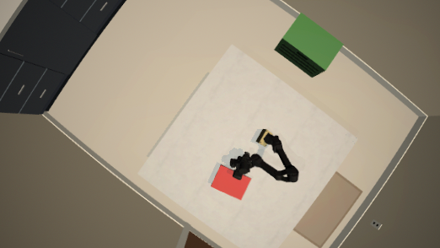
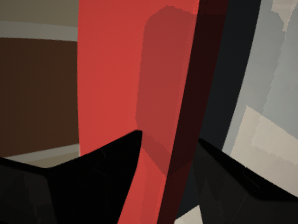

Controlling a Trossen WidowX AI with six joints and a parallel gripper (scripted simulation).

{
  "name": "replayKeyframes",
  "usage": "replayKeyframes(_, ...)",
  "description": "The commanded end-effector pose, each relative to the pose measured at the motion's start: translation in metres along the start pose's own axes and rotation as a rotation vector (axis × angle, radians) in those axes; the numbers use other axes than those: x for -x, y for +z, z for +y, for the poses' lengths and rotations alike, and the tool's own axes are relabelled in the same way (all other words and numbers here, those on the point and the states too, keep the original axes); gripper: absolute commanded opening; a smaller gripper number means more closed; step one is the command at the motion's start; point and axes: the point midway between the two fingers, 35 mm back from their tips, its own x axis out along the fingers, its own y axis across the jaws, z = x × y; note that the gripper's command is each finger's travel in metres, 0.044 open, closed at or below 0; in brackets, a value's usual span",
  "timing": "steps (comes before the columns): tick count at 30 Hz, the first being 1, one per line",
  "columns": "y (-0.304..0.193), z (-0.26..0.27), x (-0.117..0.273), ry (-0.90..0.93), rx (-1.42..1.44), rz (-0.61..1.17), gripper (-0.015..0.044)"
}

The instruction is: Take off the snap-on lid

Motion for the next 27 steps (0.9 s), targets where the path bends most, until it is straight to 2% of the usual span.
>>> replayKeyframes(1, 0.0, 0.0007, 0.0007, 0.0, 0.0, 0.0, 0.0)
replayKeyframes(27, -0.0003, 0.0041, 0.0049, 0.0, 0.0, 0.0, 0.0)
